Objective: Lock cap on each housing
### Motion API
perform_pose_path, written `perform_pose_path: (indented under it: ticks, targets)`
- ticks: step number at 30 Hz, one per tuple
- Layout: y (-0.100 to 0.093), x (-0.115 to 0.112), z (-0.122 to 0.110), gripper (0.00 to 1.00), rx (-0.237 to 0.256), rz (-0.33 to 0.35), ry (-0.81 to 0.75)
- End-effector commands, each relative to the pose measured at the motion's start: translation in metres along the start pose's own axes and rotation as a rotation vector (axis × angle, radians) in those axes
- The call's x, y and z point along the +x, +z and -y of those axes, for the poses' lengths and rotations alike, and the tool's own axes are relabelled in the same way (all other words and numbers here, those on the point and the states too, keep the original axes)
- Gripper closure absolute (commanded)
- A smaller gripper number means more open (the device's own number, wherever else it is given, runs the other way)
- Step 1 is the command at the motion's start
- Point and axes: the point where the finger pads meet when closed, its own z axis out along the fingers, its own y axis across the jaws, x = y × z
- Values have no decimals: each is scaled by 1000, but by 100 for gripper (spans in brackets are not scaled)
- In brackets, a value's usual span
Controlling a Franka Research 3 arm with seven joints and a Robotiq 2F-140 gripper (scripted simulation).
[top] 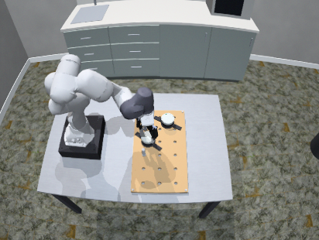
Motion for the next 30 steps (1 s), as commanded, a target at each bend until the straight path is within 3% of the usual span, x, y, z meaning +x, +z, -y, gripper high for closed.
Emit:
perform_pose_path:
  ticks: [1, 30]
  targets:
    - [0, 1, -4, 90, 0, 6, -5]
    - [0, 11, -17, 90, 0, 5, -6]
